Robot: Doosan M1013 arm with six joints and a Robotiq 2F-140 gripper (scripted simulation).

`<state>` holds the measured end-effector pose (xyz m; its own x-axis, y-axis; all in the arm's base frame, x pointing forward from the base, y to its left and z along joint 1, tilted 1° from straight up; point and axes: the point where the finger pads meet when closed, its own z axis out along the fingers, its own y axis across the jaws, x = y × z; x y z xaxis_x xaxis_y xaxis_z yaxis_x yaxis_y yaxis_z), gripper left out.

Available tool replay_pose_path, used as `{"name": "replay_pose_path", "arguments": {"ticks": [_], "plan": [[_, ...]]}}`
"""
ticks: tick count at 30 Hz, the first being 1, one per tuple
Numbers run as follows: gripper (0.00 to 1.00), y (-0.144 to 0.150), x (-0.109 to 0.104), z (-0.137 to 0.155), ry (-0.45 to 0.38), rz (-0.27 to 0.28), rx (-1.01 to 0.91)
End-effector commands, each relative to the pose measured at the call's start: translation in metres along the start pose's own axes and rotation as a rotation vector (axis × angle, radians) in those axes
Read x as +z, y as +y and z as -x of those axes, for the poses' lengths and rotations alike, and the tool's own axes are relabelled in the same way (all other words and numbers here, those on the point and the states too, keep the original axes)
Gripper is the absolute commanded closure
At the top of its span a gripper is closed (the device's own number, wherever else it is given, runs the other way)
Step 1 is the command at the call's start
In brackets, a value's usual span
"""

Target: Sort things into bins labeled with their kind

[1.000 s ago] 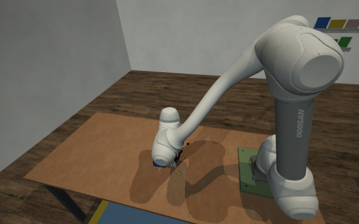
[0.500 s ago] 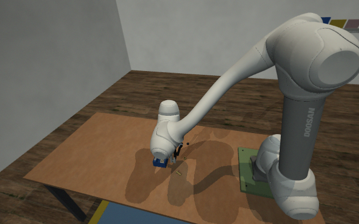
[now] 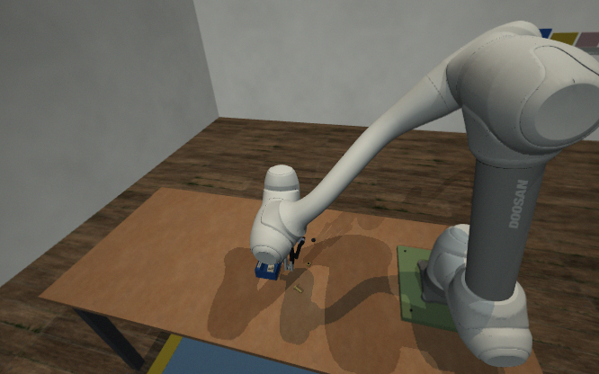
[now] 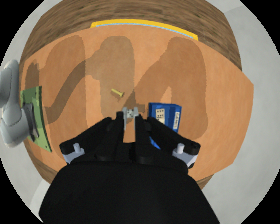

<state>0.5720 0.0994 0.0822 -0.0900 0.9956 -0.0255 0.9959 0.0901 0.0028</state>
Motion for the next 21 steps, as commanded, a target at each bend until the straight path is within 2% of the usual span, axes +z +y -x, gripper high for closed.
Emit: {"name": "replay_pose_path", "arguments": {"ticks": [1,4,16,21], "plan": [[0.93,0.011,-0.001,0.004,0.000,0.000,0.033],[0.93,0.017,-0.001,0.005,0.000,0.000,0.033],[0.93,0.085,-0.001,0.028,0.000,0.000,0.033],[0.93,0.088,-0.001,0.029,0.000,0.000,0.033]]}}
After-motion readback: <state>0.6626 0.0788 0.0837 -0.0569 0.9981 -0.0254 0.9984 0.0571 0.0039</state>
